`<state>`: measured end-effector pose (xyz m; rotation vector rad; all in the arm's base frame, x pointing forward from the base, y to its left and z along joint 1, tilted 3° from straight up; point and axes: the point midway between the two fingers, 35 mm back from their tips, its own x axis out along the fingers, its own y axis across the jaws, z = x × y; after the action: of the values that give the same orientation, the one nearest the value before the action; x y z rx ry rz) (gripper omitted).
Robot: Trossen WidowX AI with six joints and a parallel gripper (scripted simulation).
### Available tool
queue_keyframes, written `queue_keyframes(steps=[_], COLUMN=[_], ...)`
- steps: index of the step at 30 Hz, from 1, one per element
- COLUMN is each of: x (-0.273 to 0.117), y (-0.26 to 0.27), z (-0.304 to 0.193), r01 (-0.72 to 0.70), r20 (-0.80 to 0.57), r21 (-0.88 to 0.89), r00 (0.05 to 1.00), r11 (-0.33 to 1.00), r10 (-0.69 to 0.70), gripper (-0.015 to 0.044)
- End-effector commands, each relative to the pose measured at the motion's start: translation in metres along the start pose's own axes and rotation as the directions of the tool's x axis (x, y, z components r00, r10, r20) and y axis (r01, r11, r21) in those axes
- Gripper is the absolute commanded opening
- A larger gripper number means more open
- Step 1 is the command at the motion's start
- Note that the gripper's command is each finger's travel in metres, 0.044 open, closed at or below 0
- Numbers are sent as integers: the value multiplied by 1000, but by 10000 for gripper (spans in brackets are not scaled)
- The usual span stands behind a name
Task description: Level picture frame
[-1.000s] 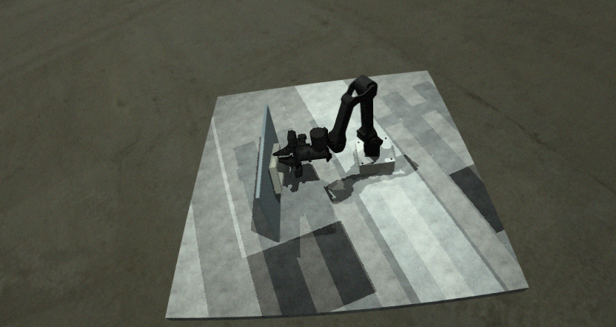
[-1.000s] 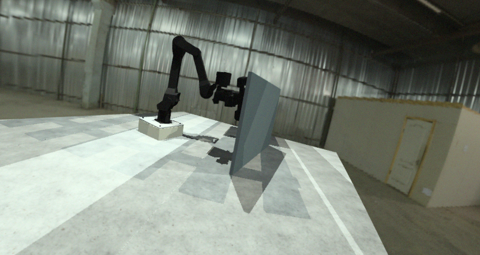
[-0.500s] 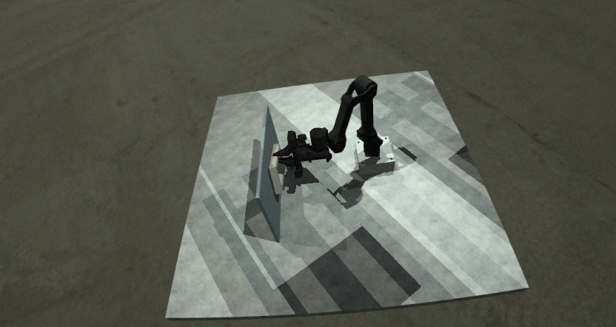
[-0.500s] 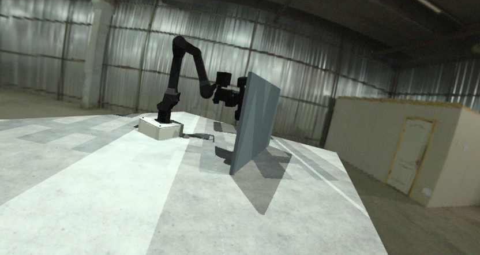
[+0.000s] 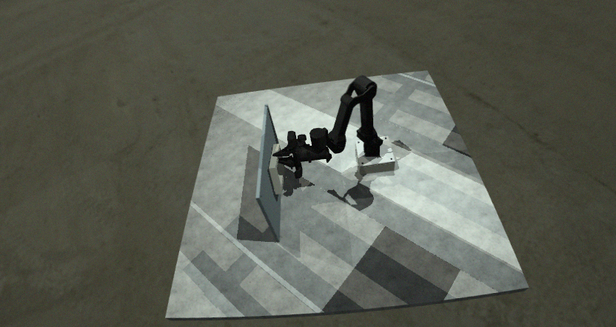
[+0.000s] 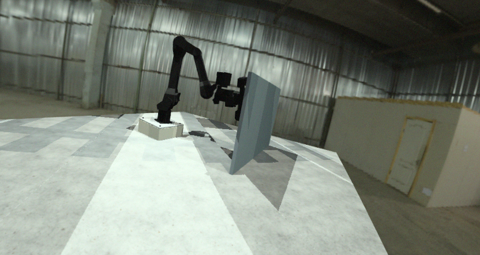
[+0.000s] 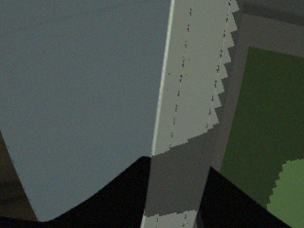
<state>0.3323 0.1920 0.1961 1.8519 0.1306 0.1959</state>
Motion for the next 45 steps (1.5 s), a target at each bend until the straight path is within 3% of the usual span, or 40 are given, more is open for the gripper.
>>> queue_keyframes(steps=[1,33,45], x=[0,0,1], y=[0,-5,-4], z=[-1,-1,-1], r01=[-5,-1,-1], r20=[-1,-4,-3], r21=[6,-4,-103], r00=[1000,1000,1000], r11=[1000,1000,995], r10=[6,1,1], gripper=[0,0,0])
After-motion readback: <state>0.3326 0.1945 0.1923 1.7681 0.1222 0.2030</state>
